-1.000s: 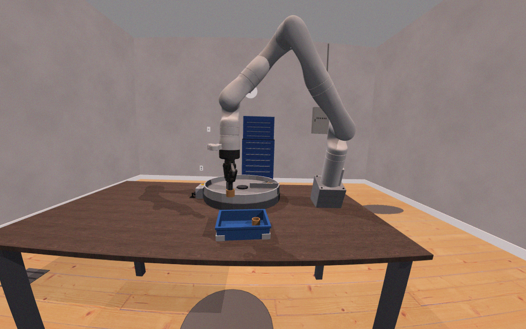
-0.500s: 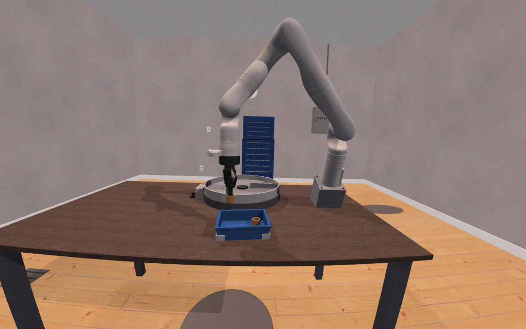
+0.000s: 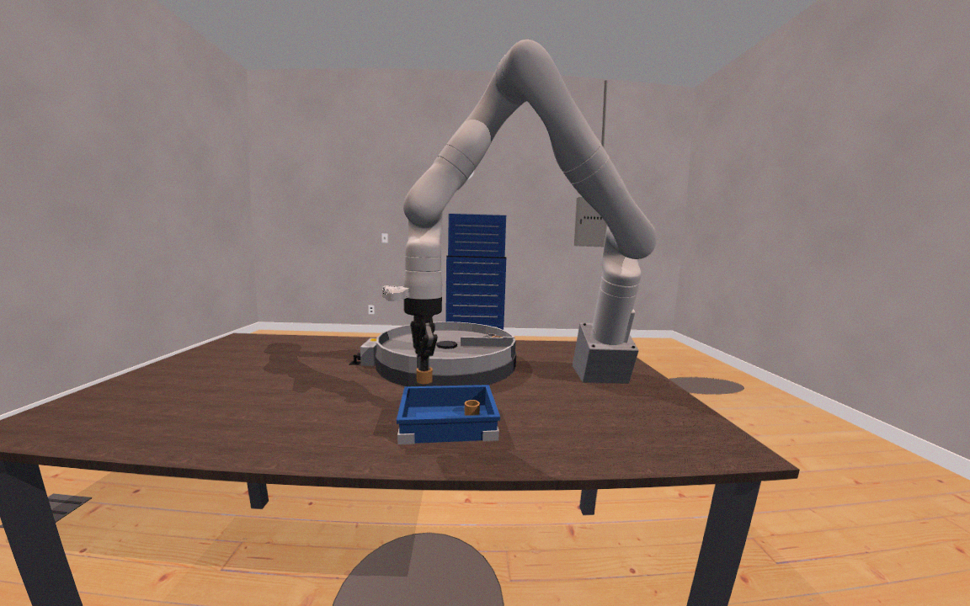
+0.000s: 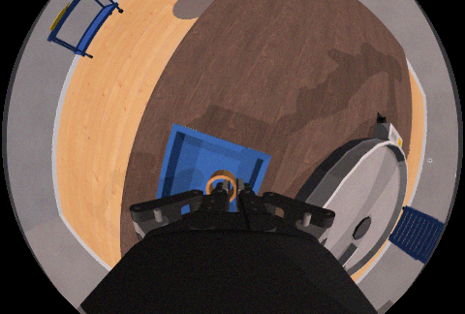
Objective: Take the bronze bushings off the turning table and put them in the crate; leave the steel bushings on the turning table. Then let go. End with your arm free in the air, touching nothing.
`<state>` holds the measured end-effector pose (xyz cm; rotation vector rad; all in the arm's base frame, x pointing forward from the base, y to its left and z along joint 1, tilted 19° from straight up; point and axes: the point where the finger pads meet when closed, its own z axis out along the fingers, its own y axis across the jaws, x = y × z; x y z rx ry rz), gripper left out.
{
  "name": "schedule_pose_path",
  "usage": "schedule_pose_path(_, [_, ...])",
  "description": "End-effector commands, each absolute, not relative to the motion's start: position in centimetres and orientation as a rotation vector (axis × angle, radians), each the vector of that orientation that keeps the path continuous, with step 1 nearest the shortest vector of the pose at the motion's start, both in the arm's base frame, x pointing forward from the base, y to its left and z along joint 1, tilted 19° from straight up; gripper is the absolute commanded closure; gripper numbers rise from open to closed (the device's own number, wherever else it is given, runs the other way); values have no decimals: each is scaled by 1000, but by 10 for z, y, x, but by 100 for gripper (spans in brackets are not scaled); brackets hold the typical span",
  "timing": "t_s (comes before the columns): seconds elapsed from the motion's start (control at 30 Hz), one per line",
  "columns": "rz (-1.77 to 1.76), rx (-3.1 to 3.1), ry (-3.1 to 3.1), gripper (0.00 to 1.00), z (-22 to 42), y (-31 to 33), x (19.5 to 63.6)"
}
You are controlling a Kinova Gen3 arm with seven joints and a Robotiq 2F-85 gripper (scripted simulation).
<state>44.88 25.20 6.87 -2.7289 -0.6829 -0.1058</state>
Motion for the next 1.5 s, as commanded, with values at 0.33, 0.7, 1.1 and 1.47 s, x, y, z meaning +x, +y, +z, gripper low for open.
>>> schedule_pose_path(0.33, [-103, -2728, -686, 100, 51, 259, 448])
schedule_pose_path(0.7, [-103, -2728, -687, 100, 47, 261, 448])
schedule_pose_path(1.1, [-103, -2728, -687, 100, 39, 263, 448])
schedule_pose_path(1.47, [-103, -2728, -687, 100, 33, 266, 448])
